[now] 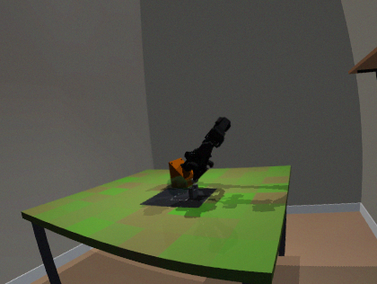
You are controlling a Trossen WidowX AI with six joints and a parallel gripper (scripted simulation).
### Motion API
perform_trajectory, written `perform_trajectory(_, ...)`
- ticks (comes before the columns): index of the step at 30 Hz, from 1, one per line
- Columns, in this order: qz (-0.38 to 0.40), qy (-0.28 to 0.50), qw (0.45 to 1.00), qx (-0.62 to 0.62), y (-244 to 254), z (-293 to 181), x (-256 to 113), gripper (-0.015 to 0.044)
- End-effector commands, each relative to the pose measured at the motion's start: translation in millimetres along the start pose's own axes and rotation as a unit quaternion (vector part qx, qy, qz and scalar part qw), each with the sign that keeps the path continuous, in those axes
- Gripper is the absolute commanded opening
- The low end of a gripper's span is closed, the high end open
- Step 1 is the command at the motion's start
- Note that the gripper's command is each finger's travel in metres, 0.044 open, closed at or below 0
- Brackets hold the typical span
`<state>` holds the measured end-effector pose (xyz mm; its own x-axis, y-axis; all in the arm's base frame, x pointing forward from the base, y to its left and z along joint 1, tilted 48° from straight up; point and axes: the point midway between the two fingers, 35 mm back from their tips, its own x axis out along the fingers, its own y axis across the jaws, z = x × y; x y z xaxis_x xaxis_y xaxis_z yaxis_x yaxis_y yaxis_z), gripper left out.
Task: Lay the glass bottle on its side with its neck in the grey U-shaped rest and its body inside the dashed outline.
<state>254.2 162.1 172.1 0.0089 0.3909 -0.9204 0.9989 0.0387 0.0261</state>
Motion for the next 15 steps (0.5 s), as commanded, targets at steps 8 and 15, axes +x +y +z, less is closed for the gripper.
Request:
perform_trajectory(8,0.001,0.0,1.0,0.0,-3.3,-6.8,5.9,0.0106)
perform_trajectory(15,0.004,0.0,1.0,-0.002,-4.1,-10.8,8.3,0.0106)
